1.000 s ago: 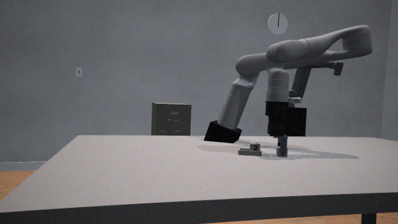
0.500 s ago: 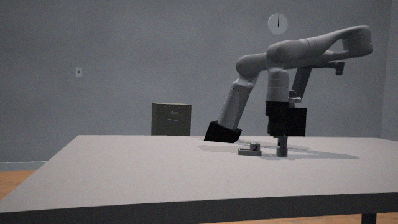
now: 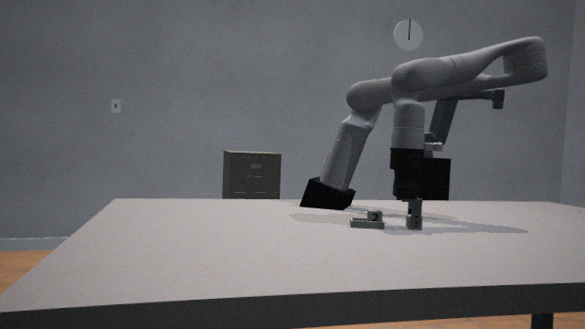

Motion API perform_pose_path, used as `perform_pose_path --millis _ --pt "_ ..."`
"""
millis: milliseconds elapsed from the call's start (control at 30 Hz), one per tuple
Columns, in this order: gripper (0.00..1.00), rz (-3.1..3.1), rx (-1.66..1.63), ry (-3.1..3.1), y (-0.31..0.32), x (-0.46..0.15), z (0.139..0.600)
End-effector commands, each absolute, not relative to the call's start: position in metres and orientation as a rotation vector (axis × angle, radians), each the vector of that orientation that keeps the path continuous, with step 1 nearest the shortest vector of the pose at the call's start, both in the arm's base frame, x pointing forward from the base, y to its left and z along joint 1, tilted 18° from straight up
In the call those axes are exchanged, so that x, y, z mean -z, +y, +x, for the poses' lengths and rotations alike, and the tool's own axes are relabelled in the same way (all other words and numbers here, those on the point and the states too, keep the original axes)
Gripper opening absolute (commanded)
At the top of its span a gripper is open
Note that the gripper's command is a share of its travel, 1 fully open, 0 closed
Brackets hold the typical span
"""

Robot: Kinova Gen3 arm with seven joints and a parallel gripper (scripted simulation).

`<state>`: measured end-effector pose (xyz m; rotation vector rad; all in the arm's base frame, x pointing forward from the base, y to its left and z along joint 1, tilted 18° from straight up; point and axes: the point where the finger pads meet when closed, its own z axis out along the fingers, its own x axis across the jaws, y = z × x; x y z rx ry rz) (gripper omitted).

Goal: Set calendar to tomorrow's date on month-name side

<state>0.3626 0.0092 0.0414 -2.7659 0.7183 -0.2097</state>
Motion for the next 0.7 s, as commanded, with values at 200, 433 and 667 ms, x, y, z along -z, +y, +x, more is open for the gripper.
perform_pose_path --millis 200,433,667 --pt "0.60 -2.764 0.216 0.718 0.006 -0.057 0.361" --pt "0.60 -2.764 0.216 0.718 -0.002 -0.089 0.353" --pt "0.60 -2.764 0.216 0.718 -0.008 -0.113 0.348"
